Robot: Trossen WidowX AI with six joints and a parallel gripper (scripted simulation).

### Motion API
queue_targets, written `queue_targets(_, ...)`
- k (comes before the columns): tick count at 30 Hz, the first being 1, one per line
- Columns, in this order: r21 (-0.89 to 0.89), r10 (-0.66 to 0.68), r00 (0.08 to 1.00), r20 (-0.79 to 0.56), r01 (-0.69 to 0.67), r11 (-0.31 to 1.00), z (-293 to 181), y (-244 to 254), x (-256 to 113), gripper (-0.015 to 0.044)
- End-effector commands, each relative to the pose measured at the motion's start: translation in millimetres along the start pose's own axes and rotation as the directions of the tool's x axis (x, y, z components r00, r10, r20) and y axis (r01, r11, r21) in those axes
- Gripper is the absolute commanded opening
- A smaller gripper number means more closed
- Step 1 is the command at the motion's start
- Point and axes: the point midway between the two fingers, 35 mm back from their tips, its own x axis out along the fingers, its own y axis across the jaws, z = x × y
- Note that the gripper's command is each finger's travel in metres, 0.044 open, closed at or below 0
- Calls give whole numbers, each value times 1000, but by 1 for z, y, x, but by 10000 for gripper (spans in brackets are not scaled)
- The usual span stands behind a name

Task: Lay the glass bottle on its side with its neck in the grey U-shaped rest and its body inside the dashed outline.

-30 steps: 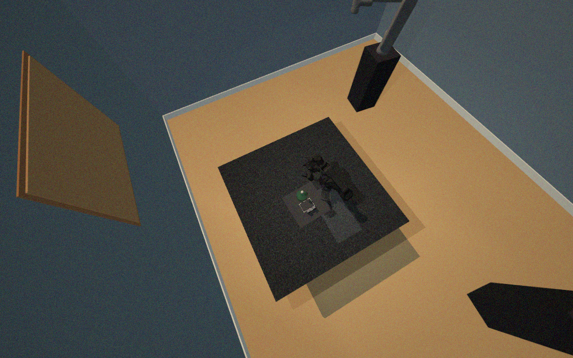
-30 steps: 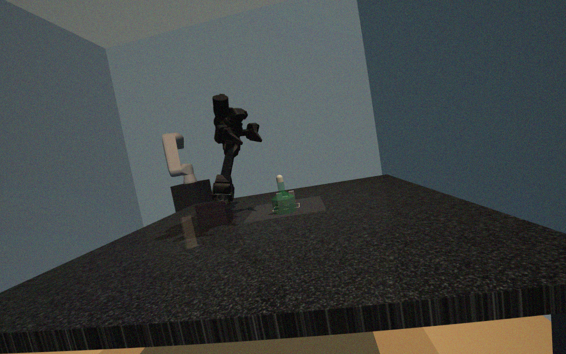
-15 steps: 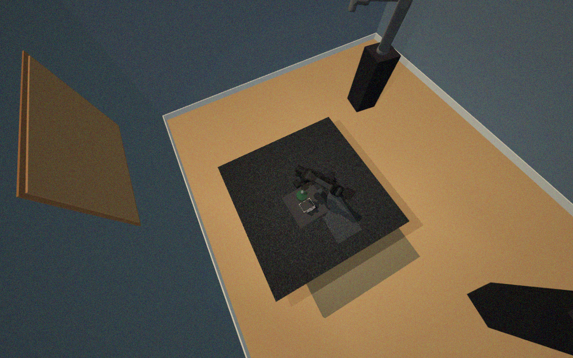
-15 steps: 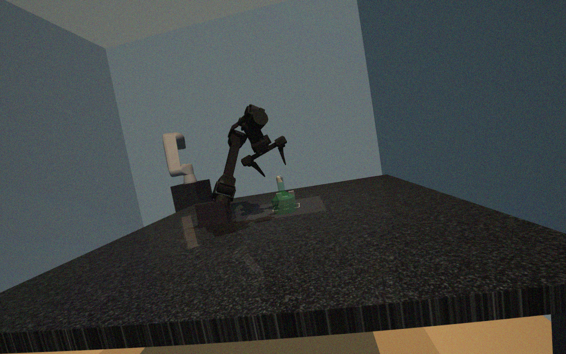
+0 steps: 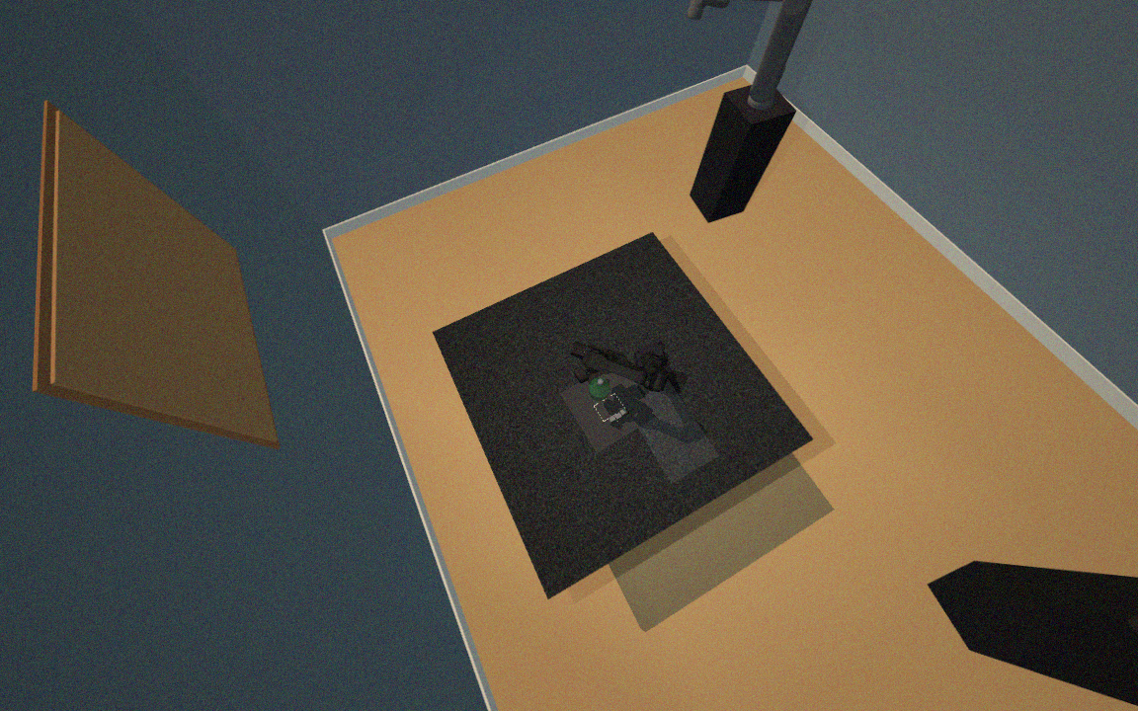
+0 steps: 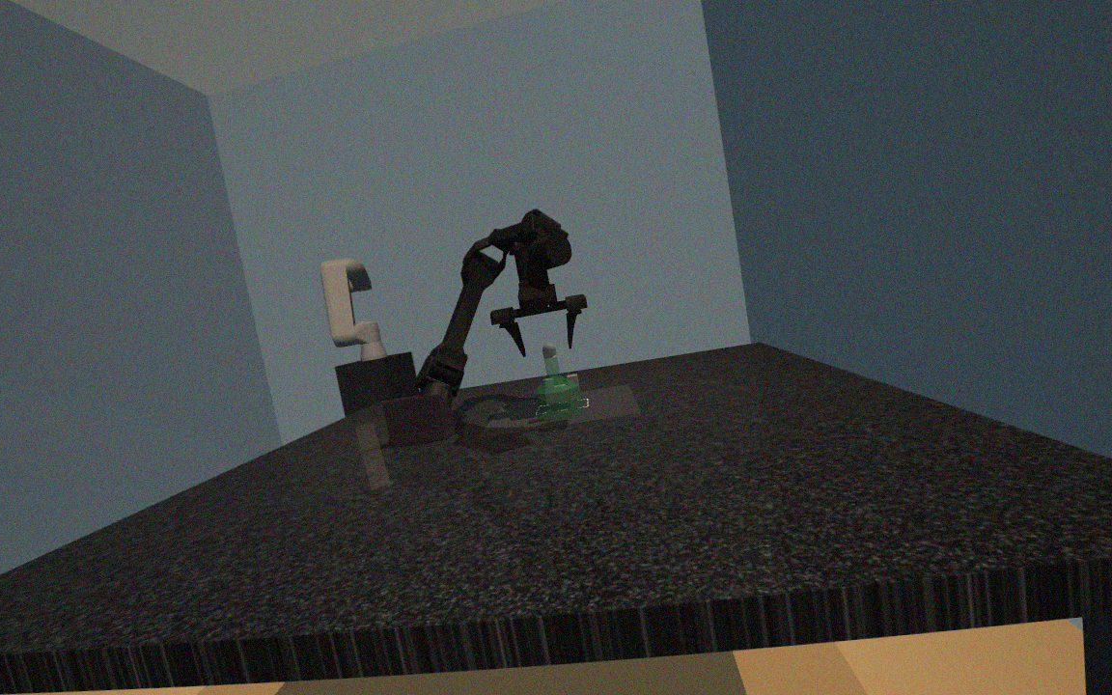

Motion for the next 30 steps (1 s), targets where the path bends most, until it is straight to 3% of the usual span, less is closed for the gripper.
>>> queue_targets(1, 3, -10, 1000, 4, 10, 1000, -4, 1, 0, 440)
queue_targets(27, 3, -11, 1000, 2, 11, 1000, -44, 1, 1, 440)
queue_targets(30, 3, -11, 1000, 2, 11, 1000, -44, 1, 1, 361)
